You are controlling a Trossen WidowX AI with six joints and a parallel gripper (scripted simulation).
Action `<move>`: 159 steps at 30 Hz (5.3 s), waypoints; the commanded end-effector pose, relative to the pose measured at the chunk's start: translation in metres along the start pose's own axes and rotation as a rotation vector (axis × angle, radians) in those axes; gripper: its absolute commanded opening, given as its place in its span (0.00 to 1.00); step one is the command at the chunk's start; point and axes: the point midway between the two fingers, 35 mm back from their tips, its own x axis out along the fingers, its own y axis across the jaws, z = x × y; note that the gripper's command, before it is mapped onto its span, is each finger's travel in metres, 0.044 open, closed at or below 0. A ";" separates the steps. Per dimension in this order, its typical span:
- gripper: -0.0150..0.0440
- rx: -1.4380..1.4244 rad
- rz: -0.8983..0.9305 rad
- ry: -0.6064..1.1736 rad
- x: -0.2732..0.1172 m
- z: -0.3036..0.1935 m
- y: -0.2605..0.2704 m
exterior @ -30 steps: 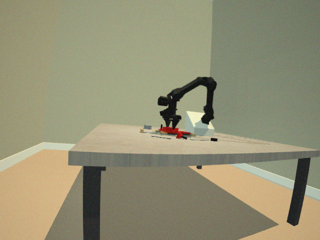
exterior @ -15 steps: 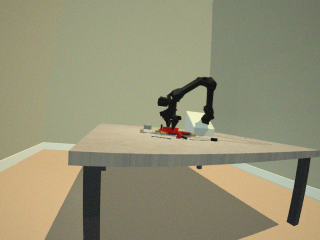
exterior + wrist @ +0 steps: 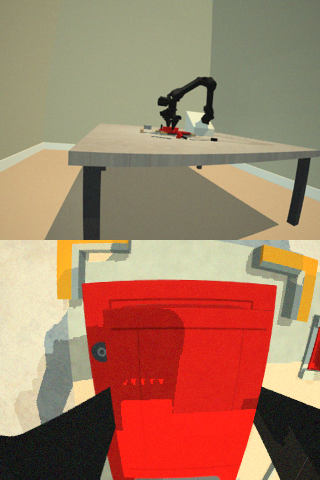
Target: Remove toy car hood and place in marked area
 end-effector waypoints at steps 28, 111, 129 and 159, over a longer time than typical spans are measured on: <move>0.25 -0.004 -0.002 -0.002 -0.021 0.001 0.000; 0.25 -0.003 -0.019 0.000 -0.071 -0.052 -0.212; 0.25 -0.003 -0.019 0.000 -0.060 -0.051 -0.213; 0.25 -0.003 -0.019 -0.001 -0.043 -0.050 -0.213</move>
